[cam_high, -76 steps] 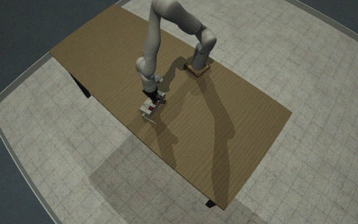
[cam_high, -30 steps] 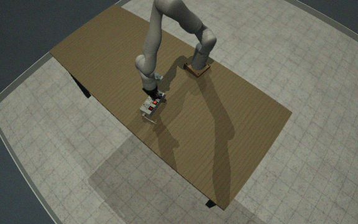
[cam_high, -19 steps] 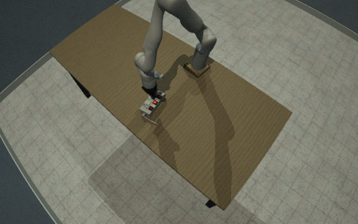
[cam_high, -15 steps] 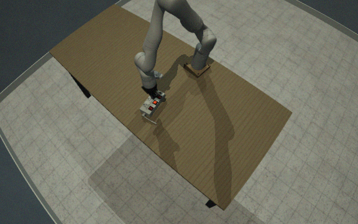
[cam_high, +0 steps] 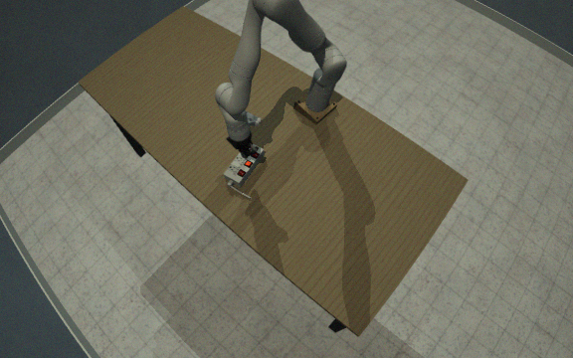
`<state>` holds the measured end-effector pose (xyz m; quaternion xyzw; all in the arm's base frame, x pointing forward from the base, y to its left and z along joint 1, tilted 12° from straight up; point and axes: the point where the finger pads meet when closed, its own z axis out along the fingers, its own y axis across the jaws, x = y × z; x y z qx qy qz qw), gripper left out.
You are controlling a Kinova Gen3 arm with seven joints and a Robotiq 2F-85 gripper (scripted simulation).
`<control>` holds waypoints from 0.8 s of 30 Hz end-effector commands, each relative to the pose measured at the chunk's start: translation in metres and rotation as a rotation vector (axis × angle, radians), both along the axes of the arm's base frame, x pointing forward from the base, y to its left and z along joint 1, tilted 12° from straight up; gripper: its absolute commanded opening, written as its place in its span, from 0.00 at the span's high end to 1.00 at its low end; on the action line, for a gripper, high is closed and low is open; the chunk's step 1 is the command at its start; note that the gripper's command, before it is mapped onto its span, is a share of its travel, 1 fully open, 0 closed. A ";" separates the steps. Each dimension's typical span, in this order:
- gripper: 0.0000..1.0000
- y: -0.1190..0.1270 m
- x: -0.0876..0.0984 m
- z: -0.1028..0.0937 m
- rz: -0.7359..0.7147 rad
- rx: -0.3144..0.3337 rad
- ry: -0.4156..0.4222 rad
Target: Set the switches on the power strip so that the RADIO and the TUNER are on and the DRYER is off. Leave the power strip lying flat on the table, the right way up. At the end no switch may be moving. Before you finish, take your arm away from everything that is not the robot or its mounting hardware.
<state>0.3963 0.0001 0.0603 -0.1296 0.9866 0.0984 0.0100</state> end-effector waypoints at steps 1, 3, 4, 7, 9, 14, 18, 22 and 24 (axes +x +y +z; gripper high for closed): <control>1.00 -0.003 -0.013 0.006 -0.001 0.002 -0.007; 1.00 -0.009 -0.030 0.010 -0.007 0.001 -0.006; 1.00 -0.010 -0.036 0.011 -0.007 0.000 -0.006; 1.00 -0.009 -0.040 0.012 -0.001 0.000 -0.006; 1.00 -0.009 -0.040 0.012 -0.001 0.000 -0.006; 1.00 -0.009 -0.040 0.012 -0.001 0.000 -0.005; 1.00 -0.009 -0.040 0.012 -0.001 0.000 -0.005; 1.00 -0.009 -0.040 0.012 -0.001 0.000 -0.005; 1.00 -0.009 -0.040 0.012 -0.001 0.000 -0.005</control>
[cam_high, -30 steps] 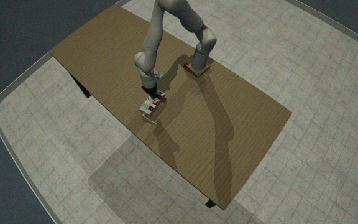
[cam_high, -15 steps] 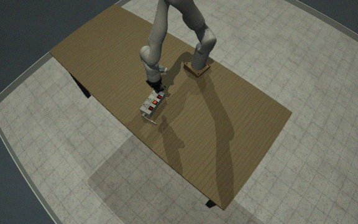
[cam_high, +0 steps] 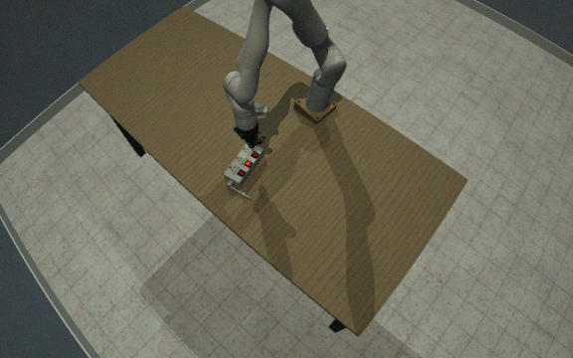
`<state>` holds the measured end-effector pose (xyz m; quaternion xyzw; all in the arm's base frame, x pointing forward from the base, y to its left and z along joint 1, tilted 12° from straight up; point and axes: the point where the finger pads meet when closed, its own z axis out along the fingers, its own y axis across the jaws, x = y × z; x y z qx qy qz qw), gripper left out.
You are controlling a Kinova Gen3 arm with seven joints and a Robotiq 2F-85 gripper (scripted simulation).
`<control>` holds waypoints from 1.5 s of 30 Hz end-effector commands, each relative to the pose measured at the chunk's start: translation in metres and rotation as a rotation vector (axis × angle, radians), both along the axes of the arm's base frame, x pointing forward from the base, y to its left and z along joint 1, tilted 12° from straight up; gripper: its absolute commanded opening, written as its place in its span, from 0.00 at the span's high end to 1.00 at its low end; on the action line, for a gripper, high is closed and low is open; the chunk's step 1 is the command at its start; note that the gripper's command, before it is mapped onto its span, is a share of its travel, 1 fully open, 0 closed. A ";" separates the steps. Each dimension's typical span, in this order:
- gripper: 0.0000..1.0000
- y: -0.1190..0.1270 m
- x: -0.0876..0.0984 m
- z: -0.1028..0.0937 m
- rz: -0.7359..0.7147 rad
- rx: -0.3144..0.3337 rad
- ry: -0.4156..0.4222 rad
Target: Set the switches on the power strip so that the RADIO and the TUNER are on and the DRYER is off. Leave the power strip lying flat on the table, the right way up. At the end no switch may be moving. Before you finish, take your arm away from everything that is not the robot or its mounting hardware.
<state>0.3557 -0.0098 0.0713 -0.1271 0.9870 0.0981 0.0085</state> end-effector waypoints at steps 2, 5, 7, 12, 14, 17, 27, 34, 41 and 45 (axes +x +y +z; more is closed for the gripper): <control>1.00 0.001 0.001 0.001 0.004 0.001 -0.008; 1.00 0.001 0.001 0.001 0.004 0.001 -0.008; 1.00 0.001 0.001 0.001 0.004 0.001 -0.008; 1.00 0.001 0.001 0.001 0.004 0.001 -0.008; 1.00 0.001 0.001 0.001 0.004 0.001 -0.008; 1.00 0.001 0.001 0.001 0.004 0.001 -0.008; 1.00 0.001 0.001 0.000 0.004 0.001 -0.009; 1.00 0.002 0.000 -0.005 0.004 0.005 -0.006; 1.00 0.003 0.000 -0.011 0.004 0.005 -0.005; 1.00 0.003 -0.001 -0.015 0.004 0.005 -0.005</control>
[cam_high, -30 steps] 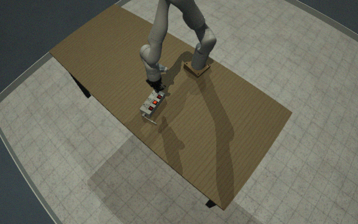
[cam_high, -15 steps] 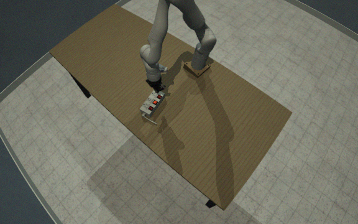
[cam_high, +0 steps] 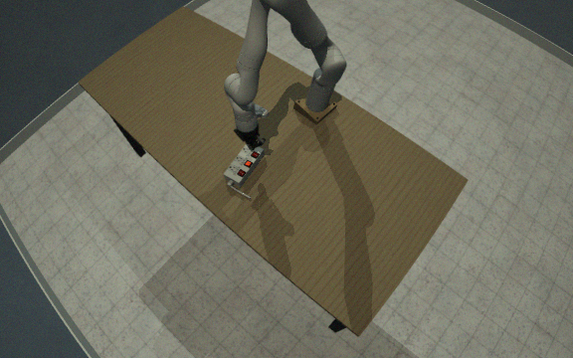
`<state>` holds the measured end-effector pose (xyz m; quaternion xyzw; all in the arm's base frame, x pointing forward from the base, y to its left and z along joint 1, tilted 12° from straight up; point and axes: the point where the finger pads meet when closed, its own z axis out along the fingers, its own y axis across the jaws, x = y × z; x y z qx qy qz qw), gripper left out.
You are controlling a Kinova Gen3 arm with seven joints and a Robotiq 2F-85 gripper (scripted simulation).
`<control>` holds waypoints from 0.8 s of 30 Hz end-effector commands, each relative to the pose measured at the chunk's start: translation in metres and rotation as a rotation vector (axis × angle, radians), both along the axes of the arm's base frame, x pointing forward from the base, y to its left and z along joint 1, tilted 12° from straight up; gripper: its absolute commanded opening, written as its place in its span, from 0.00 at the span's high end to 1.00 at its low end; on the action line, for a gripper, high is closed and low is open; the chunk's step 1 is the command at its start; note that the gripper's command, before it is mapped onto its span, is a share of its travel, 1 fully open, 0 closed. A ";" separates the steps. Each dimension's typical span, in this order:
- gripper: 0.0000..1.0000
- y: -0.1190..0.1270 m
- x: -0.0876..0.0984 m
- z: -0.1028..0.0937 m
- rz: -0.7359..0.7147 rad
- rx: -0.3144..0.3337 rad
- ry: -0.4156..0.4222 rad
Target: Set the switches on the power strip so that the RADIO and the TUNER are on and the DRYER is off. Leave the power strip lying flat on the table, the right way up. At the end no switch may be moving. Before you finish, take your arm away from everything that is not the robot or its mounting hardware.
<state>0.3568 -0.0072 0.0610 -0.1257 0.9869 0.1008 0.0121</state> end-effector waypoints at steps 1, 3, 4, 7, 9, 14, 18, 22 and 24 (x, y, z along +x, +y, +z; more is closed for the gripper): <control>1.00 0.001 -0.002 -0.006 0.007 -0.001 0.001; 1.00 0.002 -0.002 -0.009 0.007 -0.001 0.001; 1.00 0.002 -0.002 -0.010 0.007 -0.001 0.001; 1.00 0.002 -0.002 -0.014 0.007 -0.001 0.001; 1.00 0.002 -0.002 -0.014 0.007 -0.001 0.001; 1.00 0.003 -0.002 -0.020 0.007 -0.002 0.001; 1.00 0.004 -0.002 -0.025 0.007 -0.002 0.001; 1.00 0.005 -0.002 -0.028 0.007 -0.002 0.001; 1.00 0.005 -0.002 -0.030 0.007 -0.002 0.001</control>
